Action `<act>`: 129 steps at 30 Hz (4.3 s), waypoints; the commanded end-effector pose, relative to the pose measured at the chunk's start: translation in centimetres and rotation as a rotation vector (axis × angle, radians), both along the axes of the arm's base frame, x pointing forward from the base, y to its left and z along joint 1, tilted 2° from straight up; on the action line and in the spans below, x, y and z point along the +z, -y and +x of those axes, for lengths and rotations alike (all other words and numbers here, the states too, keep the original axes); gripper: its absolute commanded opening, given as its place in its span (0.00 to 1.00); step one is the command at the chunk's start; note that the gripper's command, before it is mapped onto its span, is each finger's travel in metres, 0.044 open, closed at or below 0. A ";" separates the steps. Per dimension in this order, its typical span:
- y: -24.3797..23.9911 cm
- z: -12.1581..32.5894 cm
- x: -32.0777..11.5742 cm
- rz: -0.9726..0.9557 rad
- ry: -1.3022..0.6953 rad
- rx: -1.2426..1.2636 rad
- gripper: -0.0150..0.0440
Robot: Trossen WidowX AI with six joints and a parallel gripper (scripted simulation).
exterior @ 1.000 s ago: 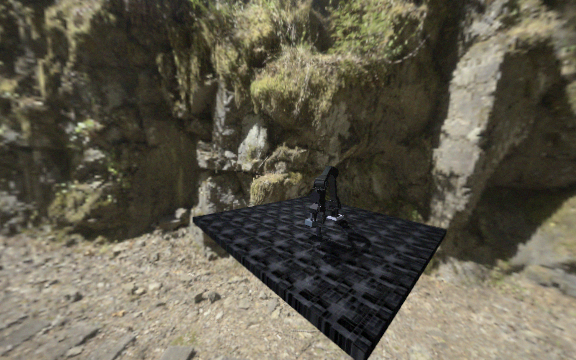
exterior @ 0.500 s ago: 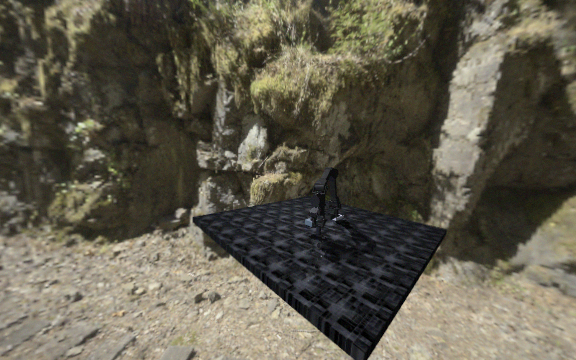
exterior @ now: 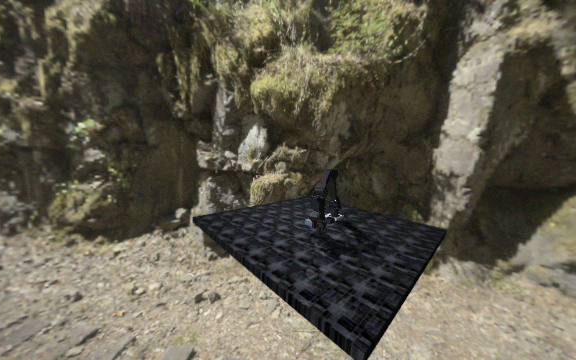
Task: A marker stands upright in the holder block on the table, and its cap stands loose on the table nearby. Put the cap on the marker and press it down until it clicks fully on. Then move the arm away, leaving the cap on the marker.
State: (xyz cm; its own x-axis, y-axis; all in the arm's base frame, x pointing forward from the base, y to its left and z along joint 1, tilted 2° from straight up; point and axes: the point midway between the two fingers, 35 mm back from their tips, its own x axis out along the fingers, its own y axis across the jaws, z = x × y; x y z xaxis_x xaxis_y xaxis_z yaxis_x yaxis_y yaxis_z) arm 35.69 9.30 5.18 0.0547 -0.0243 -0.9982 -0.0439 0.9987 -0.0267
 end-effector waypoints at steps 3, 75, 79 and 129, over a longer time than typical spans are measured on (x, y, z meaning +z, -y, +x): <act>0.0 -0.1 -0.8 0.002 -0.003 0.005 0.68; 10.5 -7.7 9.3 -0.006 -0.008 0.005 0.25; 11.4 -8.9 9.6 -0.007 -0.009 0.005 0.25; 12.4 -9.7 3.9 -0.008 -0.009 0.005 0.25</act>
